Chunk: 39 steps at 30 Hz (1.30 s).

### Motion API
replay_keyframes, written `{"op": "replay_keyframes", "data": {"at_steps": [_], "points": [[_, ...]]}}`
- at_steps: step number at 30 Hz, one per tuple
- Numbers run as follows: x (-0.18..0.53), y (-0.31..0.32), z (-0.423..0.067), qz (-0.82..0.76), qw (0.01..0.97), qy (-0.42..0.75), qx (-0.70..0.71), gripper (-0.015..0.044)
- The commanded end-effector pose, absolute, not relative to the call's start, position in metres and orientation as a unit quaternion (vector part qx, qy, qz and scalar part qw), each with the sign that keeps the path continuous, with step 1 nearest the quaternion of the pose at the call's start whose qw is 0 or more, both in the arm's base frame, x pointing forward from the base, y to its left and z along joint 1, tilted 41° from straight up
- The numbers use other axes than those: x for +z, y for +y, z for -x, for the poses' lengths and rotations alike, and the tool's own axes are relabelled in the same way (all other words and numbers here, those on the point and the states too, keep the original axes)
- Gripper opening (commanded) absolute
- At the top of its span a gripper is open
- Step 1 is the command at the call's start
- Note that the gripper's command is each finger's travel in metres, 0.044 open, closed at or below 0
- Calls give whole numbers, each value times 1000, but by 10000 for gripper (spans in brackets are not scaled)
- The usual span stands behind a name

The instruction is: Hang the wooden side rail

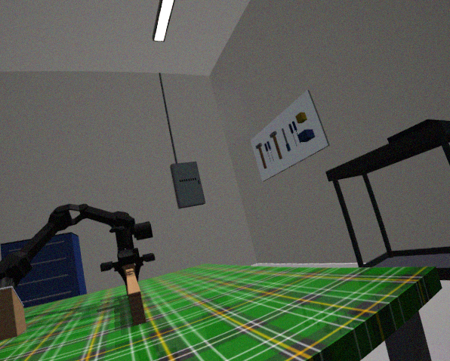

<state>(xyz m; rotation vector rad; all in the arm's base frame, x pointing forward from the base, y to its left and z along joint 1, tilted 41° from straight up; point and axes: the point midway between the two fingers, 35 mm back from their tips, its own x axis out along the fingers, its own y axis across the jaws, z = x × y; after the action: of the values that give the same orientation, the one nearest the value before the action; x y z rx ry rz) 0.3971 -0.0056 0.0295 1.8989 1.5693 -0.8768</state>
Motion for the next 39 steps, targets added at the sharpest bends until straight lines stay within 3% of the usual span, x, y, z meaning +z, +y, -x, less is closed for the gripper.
{"op": "replay_keyframes", "data": {"at_steps": [1,39], "points": [[32,-7,-398,-704,261,576,-324,0],[36,-4,-399,-704,261,576,-324,0]]}}
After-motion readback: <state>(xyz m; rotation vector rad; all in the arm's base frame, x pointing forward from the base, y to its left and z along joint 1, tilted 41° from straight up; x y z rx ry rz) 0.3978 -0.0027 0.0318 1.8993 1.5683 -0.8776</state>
